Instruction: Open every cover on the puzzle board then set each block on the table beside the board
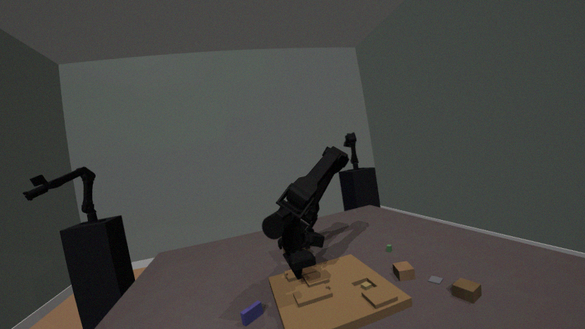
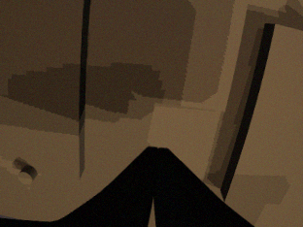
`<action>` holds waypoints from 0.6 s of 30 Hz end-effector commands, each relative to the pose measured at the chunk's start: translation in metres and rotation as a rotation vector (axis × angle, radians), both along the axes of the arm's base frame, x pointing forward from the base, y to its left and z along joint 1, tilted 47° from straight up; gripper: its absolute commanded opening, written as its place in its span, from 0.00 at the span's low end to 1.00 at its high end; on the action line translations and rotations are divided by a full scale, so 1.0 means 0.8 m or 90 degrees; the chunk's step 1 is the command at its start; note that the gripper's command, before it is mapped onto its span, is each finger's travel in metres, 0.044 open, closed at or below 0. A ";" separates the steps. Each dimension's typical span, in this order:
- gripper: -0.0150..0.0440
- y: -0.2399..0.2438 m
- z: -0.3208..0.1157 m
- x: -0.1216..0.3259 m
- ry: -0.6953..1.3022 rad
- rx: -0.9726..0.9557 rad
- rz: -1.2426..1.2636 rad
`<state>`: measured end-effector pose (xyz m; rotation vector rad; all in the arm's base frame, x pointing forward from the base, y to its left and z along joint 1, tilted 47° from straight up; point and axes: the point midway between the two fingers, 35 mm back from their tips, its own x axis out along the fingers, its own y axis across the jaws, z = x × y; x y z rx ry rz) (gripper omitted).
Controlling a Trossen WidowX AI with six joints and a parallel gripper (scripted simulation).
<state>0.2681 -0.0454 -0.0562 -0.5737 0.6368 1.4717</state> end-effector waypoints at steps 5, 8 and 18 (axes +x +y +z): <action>0.25 0.010 -0.008 -0.002 0.004 0.004 -0.003; 0.25 0.012 -0.010 -0.002 0.004 0.004 -0.003; 0.25 0.020 -0.016 -0.003 0.004 0.005 -0.003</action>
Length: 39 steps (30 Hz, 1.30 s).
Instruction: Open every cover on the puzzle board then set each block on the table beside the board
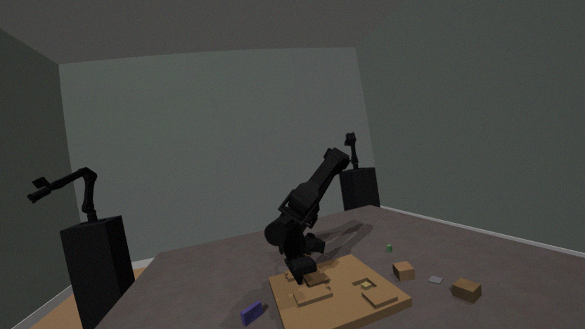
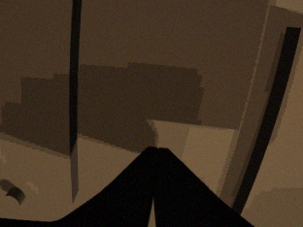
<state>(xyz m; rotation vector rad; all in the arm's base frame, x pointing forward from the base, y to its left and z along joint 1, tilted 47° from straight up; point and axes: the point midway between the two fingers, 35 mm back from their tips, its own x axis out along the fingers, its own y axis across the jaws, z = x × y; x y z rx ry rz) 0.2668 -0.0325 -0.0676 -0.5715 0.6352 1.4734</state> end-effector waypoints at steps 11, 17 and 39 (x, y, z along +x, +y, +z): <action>0.25 0.012 0.007 0.001 0.003 0.002 -0.003; 0.25 0.017 0.013 0.002 0.004 0.002 -0.004; 0.25 0.036 0.033 0.005 0.004 0.002 -0.004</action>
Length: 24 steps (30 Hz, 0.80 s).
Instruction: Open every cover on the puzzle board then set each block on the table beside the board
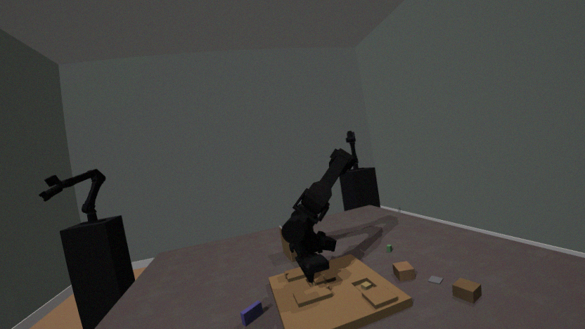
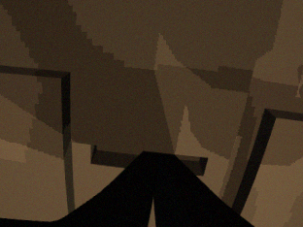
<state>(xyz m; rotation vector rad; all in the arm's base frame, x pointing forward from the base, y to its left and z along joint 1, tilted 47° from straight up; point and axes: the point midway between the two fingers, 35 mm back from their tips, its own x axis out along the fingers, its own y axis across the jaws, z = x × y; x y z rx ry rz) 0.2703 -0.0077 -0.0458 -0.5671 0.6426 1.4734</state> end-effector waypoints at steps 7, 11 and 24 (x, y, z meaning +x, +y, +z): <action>0.25 0.011 0.011 0.001 -0.001 0.003 -0.003; 0.25 0.014 0.015 0.002 -0.001 0.003 -0.003; 0.25 0.026 0.026 0.002 -0.001 0.004 -0.003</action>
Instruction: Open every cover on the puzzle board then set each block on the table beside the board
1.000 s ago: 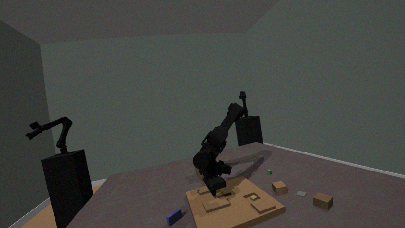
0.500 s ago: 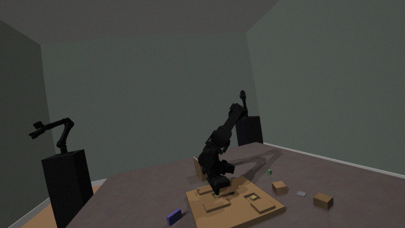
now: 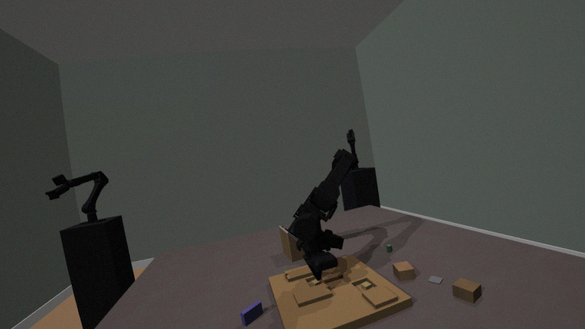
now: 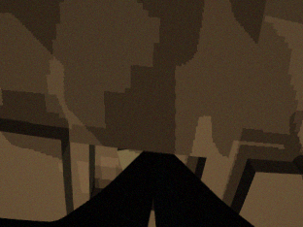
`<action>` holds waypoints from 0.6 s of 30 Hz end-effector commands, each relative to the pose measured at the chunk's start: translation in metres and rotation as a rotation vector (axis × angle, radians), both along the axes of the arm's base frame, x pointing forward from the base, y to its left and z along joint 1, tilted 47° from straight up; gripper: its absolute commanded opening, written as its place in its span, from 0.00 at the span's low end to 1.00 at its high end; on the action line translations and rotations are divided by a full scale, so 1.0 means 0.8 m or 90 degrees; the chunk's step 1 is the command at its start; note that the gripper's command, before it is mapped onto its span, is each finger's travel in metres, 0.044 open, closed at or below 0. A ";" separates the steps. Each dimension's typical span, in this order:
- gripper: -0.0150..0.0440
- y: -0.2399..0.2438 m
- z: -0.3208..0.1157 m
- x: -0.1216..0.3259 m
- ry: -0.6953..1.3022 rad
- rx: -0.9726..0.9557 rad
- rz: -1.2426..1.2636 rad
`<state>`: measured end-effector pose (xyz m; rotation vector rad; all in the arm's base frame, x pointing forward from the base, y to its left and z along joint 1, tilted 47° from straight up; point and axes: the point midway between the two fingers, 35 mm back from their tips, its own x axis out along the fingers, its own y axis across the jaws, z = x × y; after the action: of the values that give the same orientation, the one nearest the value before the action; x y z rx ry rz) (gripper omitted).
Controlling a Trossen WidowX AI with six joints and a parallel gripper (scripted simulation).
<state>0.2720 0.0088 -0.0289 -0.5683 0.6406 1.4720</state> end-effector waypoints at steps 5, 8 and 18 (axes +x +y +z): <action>0.25 0.009 0.009 0.000 0.001 0.004 -0.002; 0.25 0.012 0.012 -0.001 0.001 0.005 -0.002; 0.25 0.021 0.020 -0.001 0.001 0.006 -0.002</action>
<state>0.2726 0.0215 -0.0161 -0.5687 0.6351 1.4711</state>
